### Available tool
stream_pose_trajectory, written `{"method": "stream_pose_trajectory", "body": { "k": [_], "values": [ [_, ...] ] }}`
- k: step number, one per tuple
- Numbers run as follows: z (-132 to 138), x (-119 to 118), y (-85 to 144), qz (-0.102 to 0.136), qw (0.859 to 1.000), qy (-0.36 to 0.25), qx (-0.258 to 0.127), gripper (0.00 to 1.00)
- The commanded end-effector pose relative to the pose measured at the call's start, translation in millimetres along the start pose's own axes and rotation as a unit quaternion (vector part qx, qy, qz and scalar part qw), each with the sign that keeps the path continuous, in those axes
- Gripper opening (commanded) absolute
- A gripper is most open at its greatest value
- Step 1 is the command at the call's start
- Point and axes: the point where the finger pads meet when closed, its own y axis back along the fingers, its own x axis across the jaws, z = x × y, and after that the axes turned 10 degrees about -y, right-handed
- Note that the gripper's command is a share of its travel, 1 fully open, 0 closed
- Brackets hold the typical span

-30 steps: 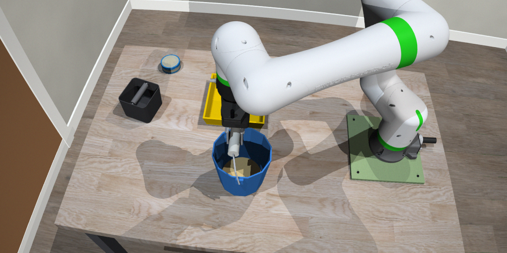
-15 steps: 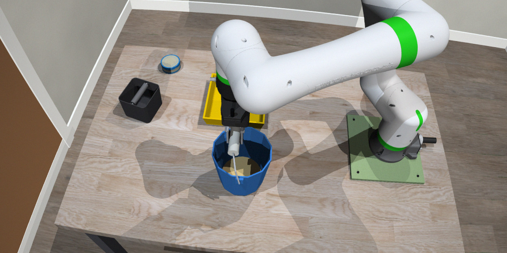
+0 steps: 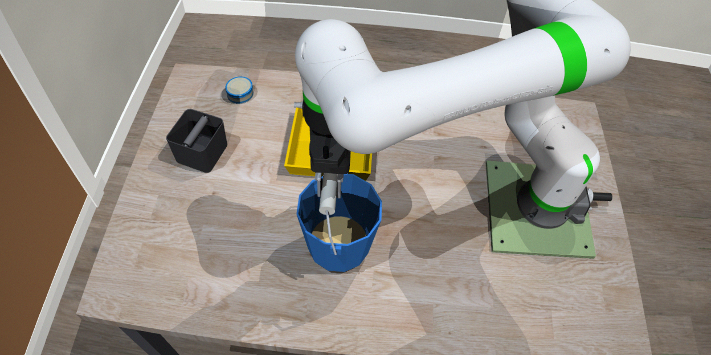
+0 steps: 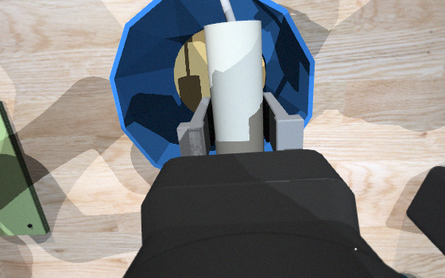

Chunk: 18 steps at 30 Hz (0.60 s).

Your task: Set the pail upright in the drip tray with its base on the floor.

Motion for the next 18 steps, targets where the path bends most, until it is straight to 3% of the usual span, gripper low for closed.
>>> {"method": "stream_pose_trajectory", "body": {
  "k": [1, 18],
  "values": [
    [0.1, 0.4, 5.4, 0.001, 1.0, 0.0, 0.0, 0.0],
    [0.1, 0.3, 32.9, 0.001, 1.0, 0.0, 0.0, 0.0]
  ]
}}
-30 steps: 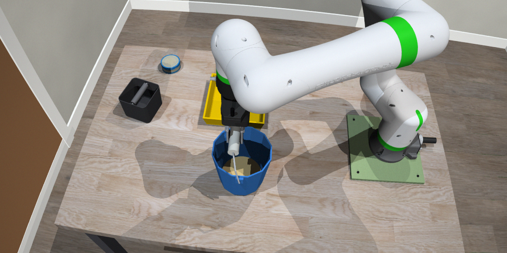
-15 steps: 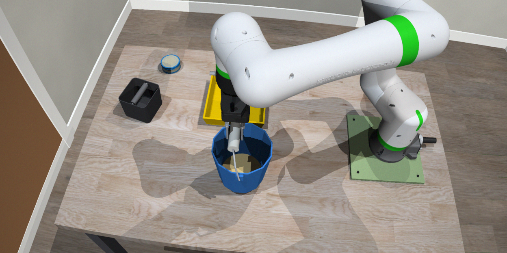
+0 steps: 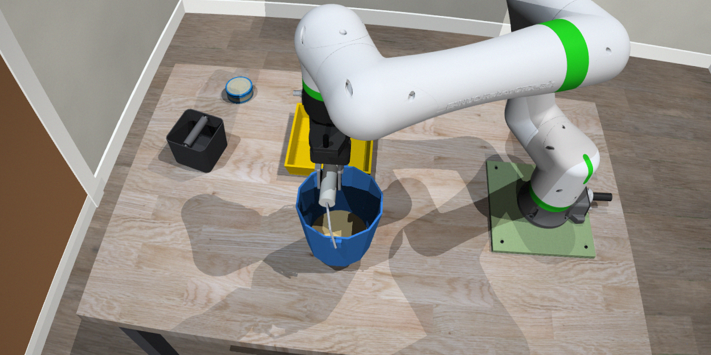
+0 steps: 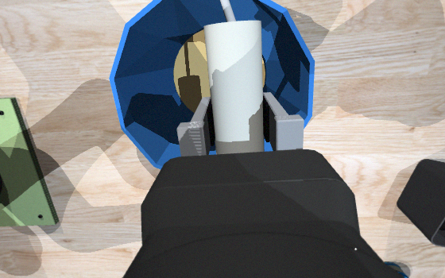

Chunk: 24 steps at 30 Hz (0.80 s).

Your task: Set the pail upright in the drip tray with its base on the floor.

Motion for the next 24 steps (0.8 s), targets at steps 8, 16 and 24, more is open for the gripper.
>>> {"method": "stream_pose_trajectory", "body": {
  "k": [8, 16, 24],
  "values": [
    [0.1, 0.3, 14.4, 0.001, 1.0, 0.0, 0.0, 0.0],
    [0.1, 0.3, 26.4, 0.001, 1.0, 0.0, 0.0, 0.0],
    [0.1, 0.3, 33.2, 0.001, 1.0, 0.0, 0.0, 0.0]
  ]
}}
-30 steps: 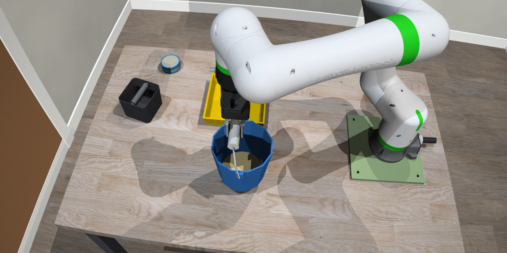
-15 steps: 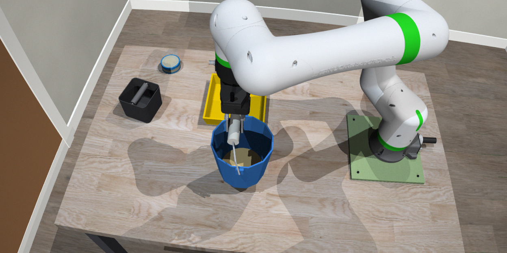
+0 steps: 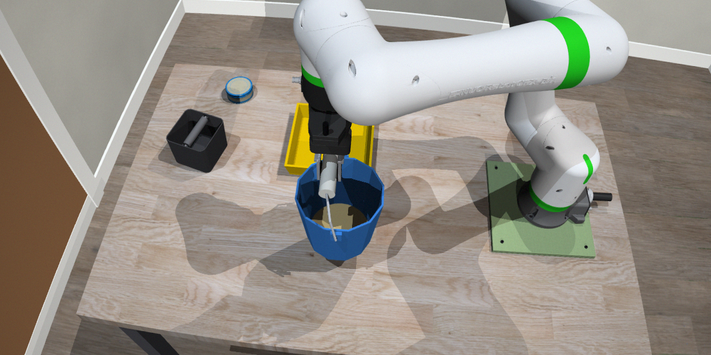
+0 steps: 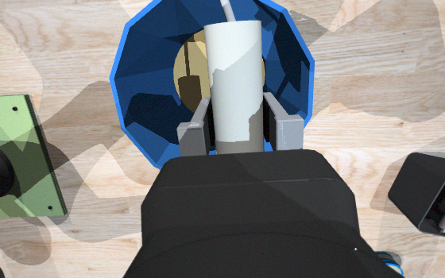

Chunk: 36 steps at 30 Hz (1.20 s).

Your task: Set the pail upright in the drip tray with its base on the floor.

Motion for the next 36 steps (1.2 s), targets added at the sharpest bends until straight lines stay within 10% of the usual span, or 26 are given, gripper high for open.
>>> {"method": "stream_pose_trajectory", "body": {
  "k": [1, 36],
  "values": [
    [0.2, 0.3, 3.5, 0.001, 1.0, 0.0, 0.0, 0.0],
    [0.2, 0.2, 11.2, 0.001, 1.0, 0.0, 0.0, 0.0]
  ]
}}
